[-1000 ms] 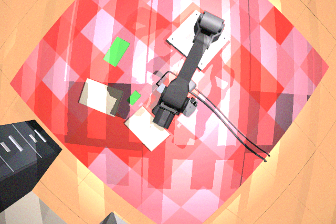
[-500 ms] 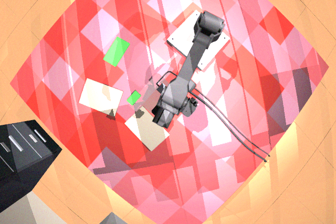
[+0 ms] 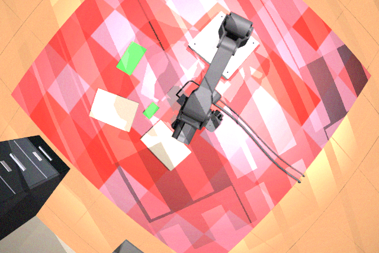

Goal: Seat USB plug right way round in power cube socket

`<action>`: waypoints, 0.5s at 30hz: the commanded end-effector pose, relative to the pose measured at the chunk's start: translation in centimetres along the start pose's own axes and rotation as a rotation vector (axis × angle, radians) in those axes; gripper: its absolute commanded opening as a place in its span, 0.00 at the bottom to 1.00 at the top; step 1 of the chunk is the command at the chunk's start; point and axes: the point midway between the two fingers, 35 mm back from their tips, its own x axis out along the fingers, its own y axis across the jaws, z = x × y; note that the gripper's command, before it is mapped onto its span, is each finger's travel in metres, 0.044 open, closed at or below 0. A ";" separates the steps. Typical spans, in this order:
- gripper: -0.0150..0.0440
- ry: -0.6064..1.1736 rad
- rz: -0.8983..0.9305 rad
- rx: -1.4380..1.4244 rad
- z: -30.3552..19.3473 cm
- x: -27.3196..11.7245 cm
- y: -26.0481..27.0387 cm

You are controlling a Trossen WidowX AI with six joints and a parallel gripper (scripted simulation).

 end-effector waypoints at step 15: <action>0.25 -0.022 -0.005 -0.004 0.2 0.0 0.0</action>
